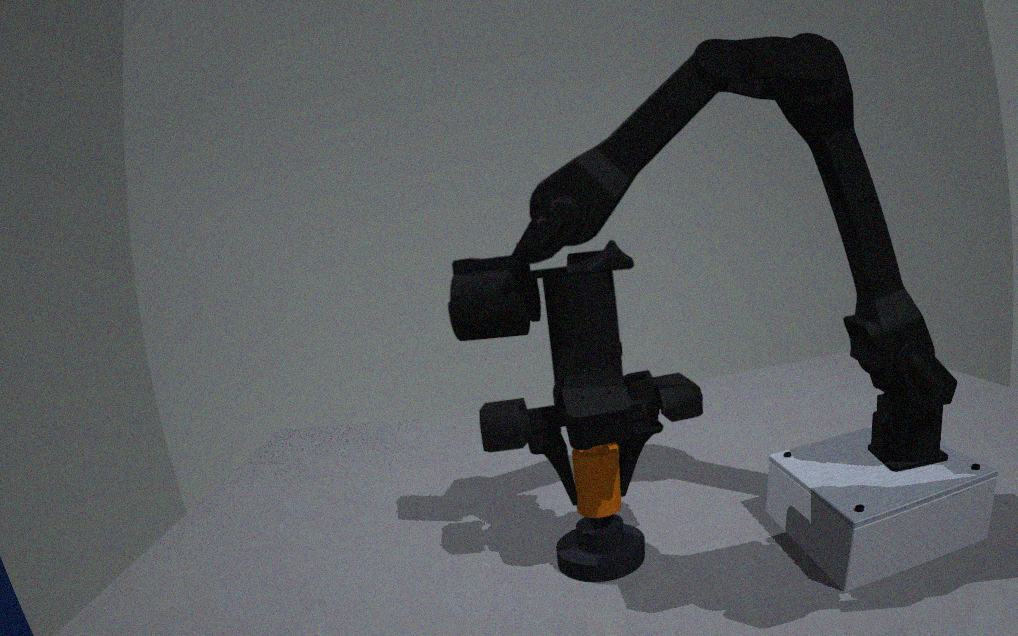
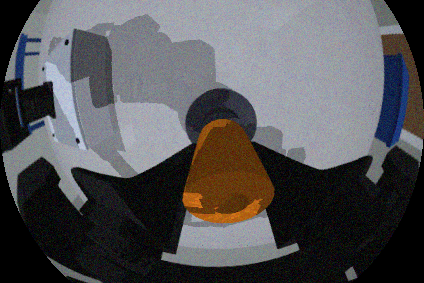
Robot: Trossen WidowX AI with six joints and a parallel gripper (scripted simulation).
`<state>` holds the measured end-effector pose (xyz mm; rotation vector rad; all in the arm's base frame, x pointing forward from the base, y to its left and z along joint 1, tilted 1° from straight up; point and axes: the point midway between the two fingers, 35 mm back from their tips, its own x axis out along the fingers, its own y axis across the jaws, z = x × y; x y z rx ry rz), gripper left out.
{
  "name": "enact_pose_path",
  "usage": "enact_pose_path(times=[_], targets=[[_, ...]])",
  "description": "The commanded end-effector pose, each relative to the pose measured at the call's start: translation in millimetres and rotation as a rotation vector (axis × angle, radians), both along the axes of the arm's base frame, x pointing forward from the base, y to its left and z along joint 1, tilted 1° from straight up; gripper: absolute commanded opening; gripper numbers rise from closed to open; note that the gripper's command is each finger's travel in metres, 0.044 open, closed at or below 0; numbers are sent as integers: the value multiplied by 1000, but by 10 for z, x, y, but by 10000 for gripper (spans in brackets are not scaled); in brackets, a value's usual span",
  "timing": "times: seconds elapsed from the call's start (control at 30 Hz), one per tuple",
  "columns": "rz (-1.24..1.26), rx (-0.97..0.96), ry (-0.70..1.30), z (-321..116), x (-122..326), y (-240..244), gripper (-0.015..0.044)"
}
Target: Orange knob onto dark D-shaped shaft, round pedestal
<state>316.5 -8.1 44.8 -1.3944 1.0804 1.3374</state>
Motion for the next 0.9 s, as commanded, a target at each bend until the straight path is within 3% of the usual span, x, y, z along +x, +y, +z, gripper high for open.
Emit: enact_pose_path(times=[0.0, 0.87], targets=[[5, 1, -5, -1, 11, 3, 0], [37, 0, -5, 73, 26, -3, 0]])
